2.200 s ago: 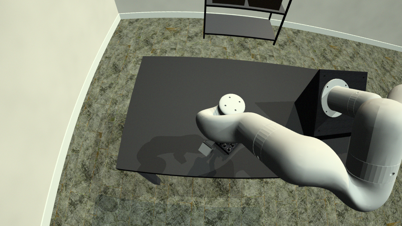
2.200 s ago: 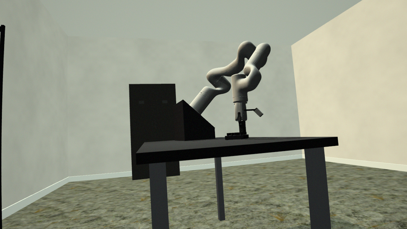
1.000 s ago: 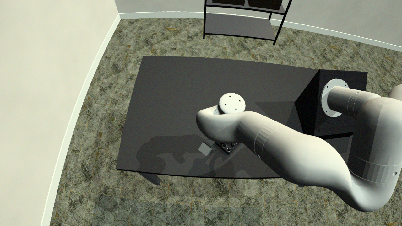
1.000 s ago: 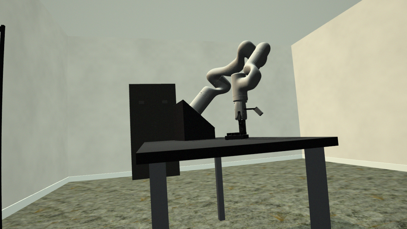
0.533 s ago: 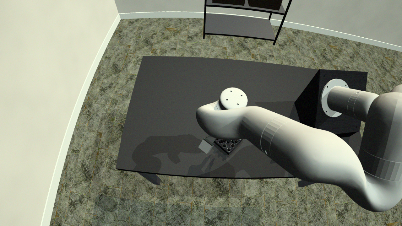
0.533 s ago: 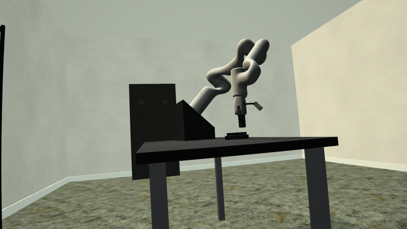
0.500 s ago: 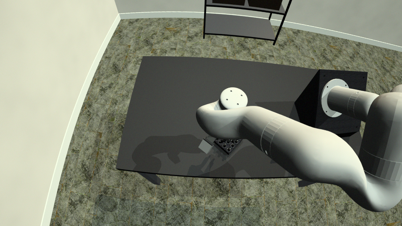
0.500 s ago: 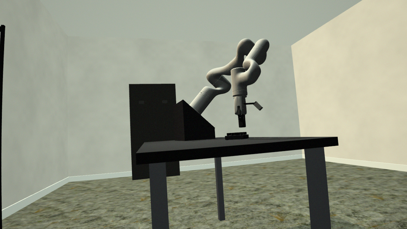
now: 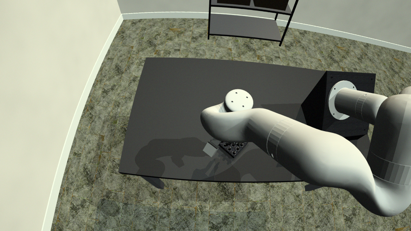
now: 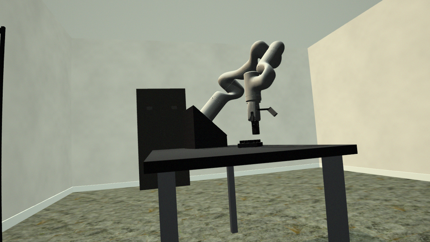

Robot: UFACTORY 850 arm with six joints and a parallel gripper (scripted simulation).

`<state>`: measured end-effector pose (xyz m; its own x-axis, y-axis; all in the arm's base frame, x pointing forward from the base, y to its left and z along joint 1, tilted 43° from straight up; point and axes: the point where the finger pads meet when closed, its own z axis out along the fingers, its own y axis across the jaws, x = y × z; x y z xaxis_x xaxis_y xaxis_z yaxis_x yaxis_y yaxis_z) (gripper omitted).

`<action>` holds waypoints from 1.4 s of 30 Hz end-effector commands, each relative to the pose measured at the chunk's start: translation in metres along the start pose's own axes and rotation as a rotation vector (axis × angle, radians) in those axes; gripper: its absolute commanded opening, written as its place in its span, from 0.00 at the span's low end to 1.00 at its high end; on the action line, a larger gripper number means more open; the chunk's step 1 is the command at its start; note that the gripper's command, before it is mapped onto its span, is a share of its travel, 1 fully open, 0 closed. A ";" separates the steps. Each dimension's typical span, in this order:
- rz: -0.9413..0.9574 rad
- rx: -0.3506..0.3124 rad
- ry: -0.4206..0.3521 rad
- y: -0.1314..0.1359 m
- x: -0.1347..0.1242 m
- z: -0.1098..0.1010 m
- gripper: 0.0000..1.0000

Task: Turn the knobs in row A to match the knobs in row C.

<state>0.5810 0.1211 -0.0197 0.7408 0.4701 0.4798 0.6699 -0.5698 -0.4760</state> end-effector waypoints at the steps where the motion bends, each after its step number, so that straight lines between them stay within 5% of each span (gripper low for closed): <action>1: 0.013 -0.001 0.001 0.001 0.001 -0.001 0.19; 7: 0.098 -0.001 0.001 0.001 0.001 -0.002 0.19; 42: 1.350 0.000 0.002 0.000 0.000 -0.015 0.19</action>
<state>0.5802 0.1121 -0.0099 0.8757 -0.3911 -0.2832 -0.4786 -0.6251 -0.6165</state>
